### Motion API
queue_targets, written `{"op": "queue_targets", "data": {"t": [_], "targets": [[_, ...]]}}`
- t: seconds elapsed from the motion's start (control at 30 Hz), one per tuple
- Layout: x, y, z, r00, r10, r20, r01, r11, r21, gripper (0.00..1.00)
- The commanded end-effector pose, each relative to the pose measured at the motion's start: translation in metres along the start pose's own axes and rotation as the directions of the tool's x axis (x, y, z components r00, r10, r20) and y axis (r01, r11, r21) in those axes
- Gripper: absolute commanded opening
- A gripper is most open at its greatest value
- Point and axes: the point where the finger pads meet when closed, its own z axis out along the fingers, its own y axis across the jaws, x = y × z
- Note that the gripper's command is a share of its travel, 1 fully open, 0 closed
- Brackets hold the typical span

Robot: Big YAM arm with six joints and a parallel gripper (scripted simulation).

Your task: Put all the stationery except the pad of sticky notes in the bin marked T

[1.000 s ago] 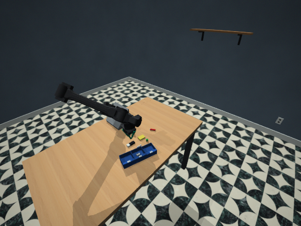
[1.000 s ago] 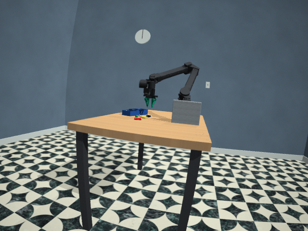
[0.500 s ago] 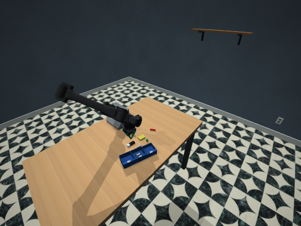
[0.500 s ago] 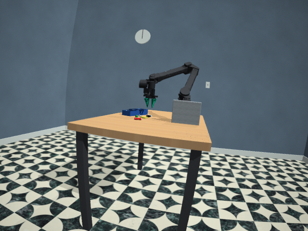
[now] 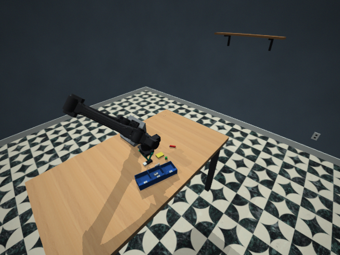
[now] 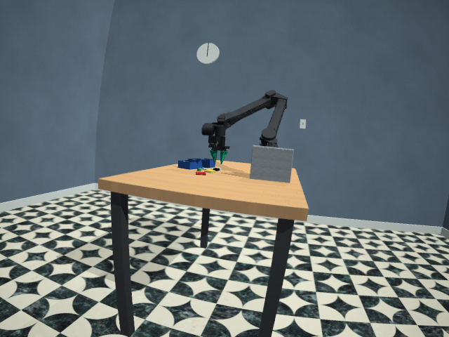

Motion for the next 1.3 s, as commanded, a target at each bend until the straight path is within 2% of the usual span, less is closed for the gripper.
{"op": "queue_targets", "data": {"t": [0.0, 0.1, 0.23, 0.57, 0.93, 0.97, 1.27], "targets": [[0.0, -0.003, 0.013, 1.0, -0.022, 0.002, 0.022, 1.0, 0.009, 0.38], [0.0, -0.003, 0.025, 1.0, -0.022, 0.003, 0.022, 1.0, 0.008, 0.38], [0.002, -0.005, 0.026, 1.0, -0.013, 0.004, 0.013, 1.0, 0.017, 0.38], [-0.001, -0.002, 0.039, 1.0, -0.023, 0.005, 0.023, 1.0, 0.008, 0.38], [0.0, -0.005, 0.034, 1.0, -0.017, 0.005, 0.017, 0.999, 0.027, 0.38], [0.001, -0.005, 0.034, 1.0, -0.017, 0.005, 0.016, 1.0, 0.027, 0.19], [0.002, -0.004, 0.034, 1.0, -0.013, 0.005, 0.013, 1.0, 0.027, 0.19]]}}
